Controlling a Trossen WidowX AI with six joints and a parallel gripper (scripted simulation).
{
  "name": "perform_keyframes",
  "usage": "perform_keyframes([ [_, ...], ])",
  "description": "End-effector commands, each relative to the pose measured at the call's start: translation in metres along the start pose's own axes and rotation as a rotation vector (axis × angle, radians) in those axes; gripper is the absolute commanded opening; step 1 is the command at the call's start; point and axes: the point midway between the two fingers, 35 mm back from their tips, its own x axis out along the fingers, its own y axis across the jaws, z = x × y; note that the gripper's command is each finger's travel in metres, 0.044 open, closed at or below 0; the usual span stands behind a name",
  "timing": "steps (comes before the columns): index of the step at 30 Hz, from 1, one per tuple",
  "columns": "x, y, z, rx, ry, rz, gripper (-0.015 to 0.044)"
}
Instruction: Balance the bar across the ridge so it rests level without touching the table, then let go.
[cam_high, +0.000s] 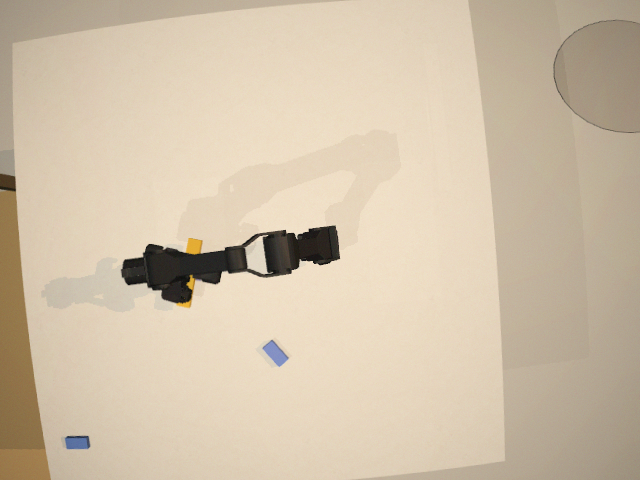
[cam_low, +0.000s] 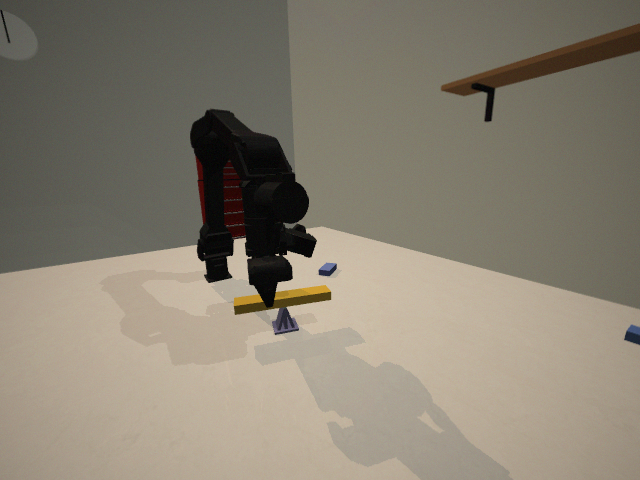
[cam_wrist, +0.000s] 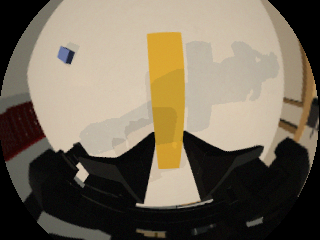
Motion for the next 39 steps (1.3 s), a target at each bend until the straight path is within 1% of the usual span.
perform_keyframes([
  [1,0.000,0.000,0.000,0.000,0.000,0.000,0.0185],
  [12,0.000,0.000,0.000,0.000,0.000,0.000,0.0185],
  [21,0.000,0.000,0.000,0.000,0.000,0.000,0.0421],
  [22,0.000,0.000,0.000,0.000,0.000,0.000,0.0440],
  [26,-0.007,-0.001,0.000,0.000,0.000,0.000,0.0440],
  [34,-0.093,-0.001,0.001,0.000,0.000,0.000,0.0440],
  [36,-0.100,0.000,0.000,0.000,0.000,0.000,0.0440],
  [39,-0.100,0.000,0.000,0.000,0.000,0.000,0.0440],
])
